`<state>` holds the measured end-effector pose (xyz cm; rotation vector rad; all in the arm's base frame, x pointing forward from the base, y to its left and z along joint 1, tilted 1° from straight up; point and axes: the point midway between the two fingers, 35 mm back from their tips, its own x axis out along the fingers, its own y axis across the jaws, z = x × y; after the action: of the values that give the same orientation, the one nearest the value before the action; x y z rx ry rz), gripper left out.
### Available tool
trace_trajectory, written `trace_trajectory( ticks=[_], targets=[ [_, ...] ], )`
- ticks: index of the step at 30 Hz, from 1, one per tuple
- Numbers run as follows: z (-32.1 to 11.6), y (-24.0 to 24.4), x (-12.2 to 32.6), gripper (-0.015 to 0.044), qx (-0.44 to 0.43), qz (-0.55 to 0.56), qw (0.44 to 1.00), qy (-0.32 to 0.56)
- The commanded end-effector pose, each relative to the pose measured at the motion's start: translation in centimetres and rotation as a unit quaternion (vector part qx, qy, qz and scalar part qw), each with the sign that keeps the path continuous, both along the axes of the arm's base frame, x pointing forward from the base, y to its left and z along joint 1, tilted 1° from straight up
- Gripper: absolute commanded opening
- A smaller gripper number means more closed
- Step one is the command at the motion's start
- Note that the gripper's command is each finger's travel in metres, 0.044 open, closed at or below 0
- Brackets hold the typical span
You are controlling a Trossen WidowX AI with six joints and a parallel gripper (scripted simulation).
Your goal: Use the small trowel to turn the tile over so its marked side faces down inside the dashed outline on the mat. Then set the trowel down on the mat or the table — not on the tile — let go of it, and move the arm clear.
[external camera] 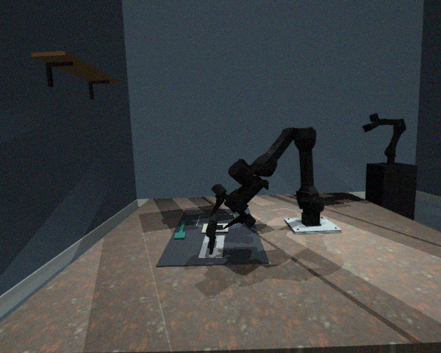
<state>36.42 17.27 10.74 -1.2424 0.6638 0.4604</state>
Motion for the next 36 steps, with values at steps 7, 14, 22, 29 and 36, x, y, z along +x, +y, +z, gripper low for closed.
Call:
trace_trajectory(
  ticks=[7, 14, 22, 29, 36],
  targets=[
    [0.2, -1.0, -0.6, 0.03, -0.095, 0.075, 0.992, -0.038],
    [0.0, -1.0, -0.3, 0.03, -0.095, 0.075, 0.992, -0.038],
    [-0.7, -1.1, 0.7, 0.03, -0.095, 0.075, 0.992, -0.038],
    [-1.4, -1.1, 1.6, 0.03, -0.095, 0.075, 0.992, -0.038],
    [-2.1, -1.2, 2.5, 0.03, -0.094, 0.074, 0.992, -0.038]
  ],
)
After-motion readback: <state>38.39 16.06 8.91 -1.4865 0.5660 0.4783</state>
